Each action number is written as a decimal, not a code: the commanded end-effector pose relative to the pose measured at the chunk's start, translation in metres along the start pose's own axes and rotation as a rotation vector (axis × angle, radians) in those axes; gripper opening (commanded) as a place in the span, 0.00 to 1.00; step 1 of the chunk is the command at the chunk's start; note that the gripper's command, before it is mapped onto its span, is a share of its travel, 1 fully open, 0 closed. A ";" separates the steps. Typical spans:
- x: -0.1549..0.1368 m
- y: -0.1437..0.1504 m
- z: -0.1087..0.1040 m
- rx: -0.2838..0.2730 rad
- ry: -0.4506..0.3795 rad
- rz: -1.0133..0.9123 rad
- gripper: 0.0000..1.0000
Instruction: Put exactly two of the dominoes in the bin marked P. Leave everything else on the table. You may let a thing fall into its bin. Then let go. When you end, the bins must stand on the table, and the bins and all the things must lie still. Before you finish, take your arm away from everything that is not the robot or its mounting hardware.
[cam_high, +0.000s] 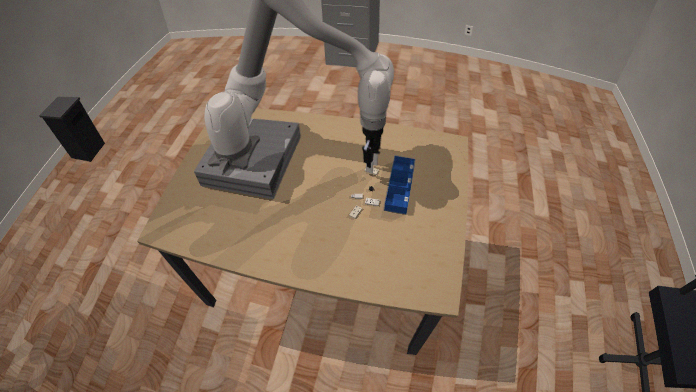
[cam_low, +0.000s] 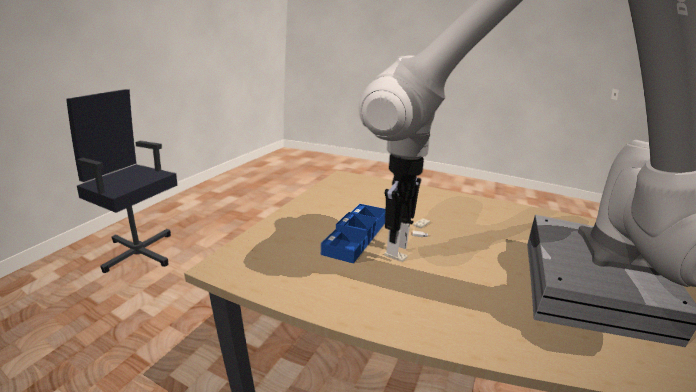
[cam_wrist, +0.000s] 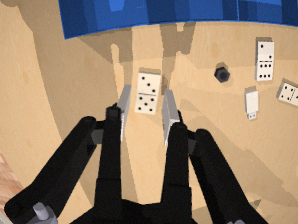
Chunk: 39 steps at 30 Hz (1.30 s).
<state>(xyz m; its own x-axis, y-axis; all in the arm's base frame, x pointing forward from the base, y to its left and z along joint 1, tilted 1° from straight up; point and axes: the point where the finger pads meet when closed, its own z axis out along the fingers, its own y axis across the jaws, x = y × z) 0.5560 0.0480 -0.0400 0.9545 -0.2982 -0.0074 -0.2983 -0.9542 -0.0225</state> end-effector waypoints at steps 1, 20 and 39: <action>0.000 0.000 0.002 0.000 0.000 0.000 0.25; 0.000 0.000 0.014 0.000 0.000 0.000 0.25; 0.000 0.000 0.014 0.000 0.000 0.000 0.13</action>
<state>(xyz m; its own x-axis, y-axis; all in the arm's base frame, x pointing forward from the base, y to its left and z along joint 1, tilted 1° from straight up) 0.5561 0.0483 -0.0544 0.9545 -0.2982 -0.0072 -0.2983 -0.9542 -0.0226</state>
